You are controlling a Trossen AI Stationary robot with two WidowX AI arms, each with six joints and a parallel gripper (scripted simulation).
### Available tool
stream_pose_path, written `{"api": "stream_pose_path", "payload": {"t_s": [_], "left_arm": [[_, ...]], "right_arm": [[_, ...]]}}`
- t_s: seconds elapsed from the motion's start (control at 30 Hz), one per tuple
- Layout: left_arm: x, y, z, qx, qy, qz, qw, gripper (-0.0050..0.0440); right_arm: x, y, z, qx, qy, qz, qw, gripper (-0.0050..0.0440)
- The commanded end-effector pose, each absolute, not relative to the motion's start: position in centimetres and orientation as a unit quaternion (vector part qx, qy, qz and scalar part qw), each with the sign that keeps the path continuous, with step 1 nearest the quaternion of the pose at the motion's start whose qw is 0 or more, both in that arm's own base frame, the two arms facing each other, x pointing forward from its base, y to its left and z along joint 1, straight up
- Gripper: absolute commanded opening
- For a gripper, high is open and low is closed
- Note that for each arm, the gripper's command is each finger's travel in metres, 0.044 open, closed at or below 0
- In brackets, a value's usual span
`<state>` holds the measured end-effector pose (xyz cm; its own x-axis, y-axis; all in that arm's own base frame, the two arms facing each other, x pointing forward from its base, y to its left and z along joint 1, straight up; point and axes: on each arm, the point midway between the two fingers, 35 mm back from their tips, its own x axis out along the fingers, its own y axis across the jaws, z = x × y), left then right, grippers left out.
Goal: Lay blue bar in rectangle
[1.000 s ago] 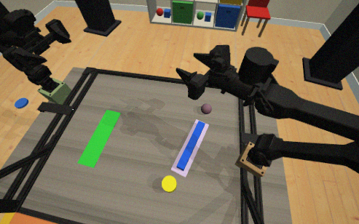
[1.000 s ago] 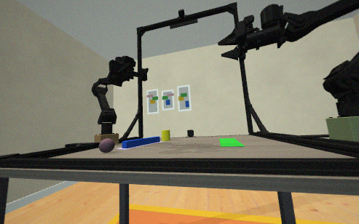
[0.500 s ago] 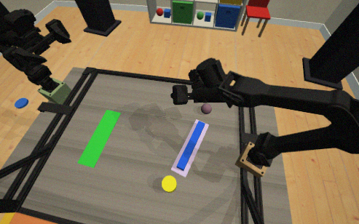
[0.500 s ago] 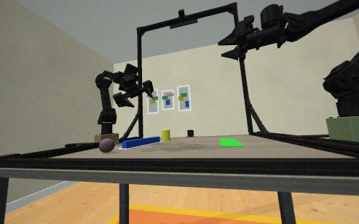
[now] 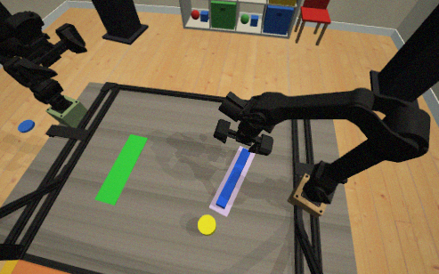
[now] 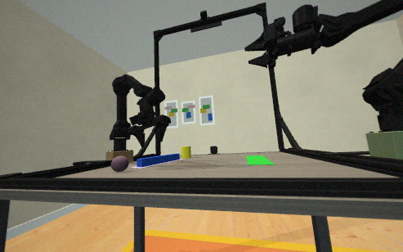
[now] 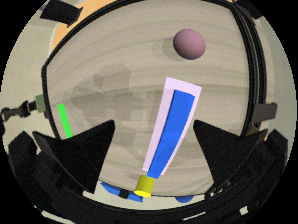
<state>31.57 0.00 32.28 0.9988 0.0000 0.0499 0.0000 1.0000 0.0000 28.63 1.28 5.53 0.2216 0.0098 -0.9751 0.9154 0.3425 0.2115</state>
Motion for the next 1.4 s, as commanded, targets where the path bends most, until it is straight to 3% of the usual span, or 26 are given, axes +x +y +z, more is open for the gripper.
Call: {"api": "stream_pose_path", "payload": {"t_s": [0.0,1.37], "left_arm": [[31.6,0.0,32.3,0.0,-0.025,0.0,1.0,0.044],[31.6,0.0,32.3,0.0,-0.025,0.0,1.0,0.044]], "right_arm": [[26.7,1.4,3.8,0.458,0.535,-0.433,0.562,0.044],[26.1,1.4,-1.3,0.458,0.539,-0.457,0.539,0.044]]}}
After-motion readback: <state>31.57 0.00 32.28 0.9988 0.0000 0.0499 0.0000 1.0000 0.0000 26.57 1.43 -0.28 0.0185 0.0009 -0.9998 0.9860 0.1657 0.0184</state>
